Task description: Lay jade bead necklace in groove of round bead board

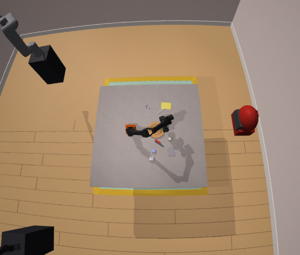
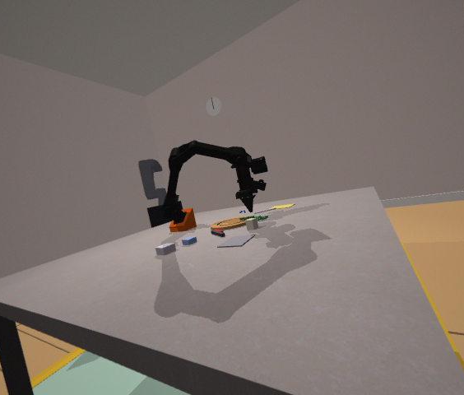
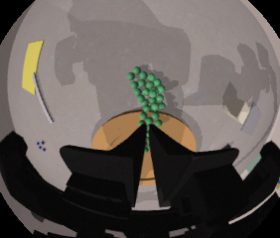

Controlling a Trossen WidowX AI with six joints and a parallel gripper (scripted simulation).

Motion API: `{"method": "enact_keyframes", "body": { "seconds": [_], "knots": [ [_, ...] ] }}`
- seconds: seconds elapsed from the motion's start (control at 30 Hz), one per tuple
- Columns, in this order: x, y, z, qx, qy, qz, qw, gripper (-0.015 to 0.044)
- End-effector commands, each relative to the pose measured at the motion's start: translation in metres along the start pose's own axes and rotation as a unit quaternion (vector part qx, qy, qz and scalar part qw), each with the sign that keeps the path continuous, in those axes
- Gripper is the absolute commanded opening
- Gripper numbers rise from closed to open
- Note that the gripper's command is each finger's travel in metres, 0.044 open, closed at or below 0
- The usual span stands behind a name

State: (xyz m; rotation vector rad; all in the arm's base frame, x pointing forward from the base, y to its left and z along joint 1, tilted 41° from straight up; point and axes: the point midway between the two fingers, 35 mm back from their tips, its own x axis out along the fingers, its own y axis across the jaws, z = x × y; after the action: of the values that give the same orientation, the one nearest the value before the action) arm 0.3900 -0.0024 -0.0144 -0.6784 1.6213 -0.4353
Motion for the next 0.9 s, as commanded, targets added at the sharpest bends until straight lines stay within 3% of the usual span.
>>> {"method": "enact_keyframes", "body": {
  "seconds": [0.0, 0.53, 0.87],
  "knots": [
    [-0.002, 0.003, -0.007, 0.001, -0.001, 0.002, 1.0, 0.0],
    [-0.001, 0.019, -0.055, 0.0, 0.0, 0.002, 1.0, 0.0],
    [0.008, 0.02, -0.057, 0.0, 0.0, 0.002, 1.0, 0.0]
  ]
}}
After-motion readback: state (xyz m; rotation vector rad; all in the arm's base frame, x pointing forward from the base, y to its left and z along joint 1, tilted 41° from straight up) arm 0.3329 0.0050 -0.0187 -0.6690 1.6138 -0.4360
